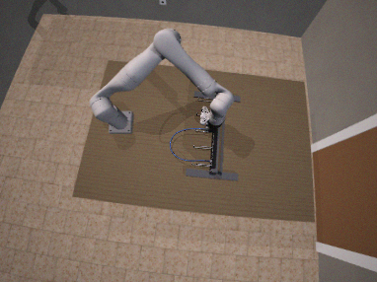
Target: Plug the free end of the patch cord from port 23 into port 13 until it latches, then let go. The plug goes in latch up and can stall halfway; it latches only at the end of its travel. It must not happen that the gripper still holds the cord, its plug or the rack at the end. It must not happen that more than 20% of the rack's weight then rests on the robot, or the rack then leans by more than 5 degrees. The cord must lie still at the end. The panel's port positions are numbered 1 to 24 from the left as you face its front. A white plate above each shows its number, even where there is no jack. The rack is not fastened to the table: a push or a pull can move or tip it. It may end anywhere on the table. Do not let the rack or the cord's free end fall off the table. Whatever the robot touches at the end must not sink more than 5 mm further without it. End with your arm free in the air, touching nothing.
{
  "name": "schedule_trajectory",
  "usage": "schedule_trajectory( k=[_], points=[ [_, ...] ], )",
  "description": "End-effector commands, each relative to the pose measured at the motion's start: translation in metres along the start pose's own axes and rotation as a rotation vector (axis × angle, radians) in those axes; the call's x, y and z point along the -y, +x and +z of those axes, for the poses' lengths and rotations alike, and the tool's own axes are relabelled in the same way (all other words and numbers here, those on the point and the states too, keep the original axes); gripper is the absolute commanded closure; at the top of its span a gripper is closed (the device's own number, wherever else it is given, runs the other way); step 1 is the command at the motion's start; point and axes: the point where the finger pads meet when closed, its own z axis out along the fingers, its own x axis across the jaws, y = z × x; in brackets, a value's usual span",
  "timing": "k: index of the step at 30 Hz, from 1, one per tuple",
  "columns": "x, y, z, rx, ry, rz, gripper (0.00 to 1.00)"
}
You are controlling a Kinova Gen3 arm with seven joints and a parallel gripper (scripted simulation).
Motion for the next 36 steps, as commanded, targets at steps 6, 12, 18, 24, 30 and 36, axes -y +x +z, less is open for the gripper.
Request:
schedule_trajectory(
  k=[6, 12, 18, 24, 30, 36],
  points=[
    [-0.0097, -0.0017, 0.0, 0.002, -0.002, 0.001, 1.0],
    [-0.0112, -0.0017, 0.0, 0.002, -0.002, 0.001, 1.0],
    [-0.0112, -0.0018, 0.0, 0.002, -0.002, 0.001, 1.0],
    [-0.0112, -0.0018, 0.0, 0.002, -0.002, 0.001, 1.0],
    [-0.0118, -0.0018, 0.0, 0.002, -0.002, 0.001, 1.0],
    [-0.0127, -0.0017, 0.0, 0.002, -0.002, 0.001, 1.0]
  ],
)
